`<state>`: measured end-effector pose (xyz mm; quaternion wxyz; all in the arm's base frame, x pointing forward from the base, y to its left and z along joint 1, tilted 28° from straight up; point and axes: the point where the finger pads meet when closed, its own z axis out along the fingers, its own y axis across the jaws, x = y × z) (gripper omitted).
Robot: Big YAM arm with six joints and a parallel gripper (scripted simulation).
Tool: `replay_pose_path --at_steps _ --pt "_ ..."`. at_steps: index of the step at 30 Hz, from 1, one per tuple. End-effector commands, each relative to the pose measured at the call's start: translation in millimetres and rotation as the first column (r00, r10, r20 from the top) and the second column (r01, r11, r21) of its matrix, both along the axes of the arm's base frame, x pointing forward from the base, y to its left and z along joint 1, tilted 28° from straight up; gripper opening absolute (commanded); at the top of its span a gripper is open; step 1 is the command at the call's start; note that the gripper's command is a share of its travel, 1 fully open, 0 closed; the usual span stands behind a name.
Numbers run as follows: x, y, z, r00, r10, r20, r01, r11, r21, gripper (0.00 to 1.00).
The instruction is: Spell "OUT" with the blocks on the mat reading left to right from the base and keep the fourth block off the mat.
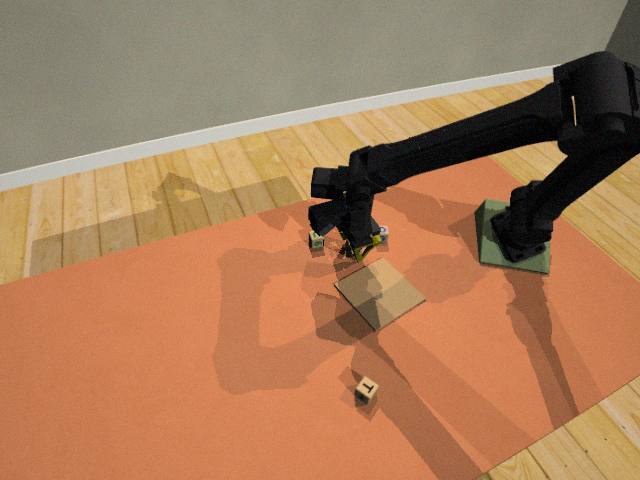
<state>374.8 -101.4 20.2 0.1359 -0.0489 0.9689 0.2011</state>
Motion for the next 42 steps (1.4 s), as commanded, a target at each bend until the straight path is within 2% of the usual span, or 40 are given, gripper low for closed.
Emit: replay_pose_path --at_steps 1,19,26,42 --pt "13.1 0.7 1.9 1.000 0.010 0.016 -0.010 1.000 -0.007 0.74" --pt "12.8 0.2 4.9 1.000 0.015 0.011 -0.015 1.000 -0.004 0.74" --pt "17.3 -13.6 26.0 0.999 0.006 0.054 -0.004 1.000 -0.027 0.74" --pt "10.9 -25.9 44.3 0.998 -0.005 0.055 0.007 1.000 -0.029 0.74"
